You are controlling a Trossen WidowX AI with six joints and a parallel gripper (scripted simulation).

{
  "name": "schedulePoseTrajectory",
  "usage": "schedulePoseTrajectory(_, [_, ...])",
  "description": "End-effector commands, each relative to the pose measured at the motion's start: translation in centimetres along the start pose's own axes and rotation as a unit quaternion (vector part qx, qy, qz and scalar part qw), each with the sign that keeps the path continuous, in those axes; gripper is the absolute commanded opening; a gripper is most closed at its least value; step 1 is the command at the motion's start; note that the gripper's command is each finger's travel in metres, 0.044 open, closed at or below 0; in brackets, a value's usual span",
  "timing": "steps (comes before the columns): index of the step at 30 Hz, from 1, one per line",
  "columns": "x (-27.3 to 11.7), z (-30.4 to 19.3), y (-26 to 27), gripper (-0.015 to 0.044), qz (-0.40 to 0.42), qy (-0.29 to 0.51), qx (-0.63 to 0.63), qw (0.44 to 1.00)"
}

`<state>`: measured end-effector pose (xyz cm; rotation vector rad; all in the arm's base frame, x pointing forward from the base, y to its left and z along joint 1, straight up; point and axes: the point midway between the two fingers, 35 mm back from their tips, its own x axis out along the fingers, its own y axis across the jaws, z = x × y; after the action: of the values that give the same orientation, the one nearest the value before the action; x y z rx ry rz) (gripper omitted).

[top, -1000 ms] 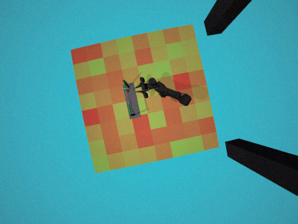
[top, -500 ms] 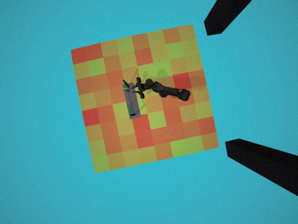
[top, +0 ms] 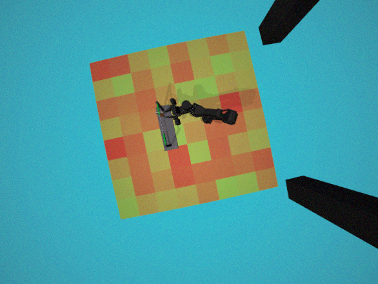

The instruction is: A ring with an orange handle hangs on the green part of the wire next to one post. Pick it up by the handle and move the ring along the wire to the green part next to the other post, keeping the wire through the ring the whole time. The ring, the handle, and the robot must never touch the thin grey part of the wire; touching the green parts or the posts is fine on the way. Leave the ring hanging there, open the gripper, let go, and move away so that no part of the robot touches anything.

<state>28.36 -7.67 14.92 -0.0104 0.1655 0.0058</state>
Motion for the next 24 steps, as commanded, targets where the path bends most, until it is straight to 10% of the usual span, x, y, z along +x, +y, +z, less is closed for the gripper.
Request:
schedulePoseTrajectory(1, [0.7, 0.3, -0.1, 0.016, -0.001, -0.002, 0.001, 1.0])
schedulePoseTrajectory(24, [4.2, 0.1, 0.0, 0.016, -0.001, -0.004, 0.001, 1.0])
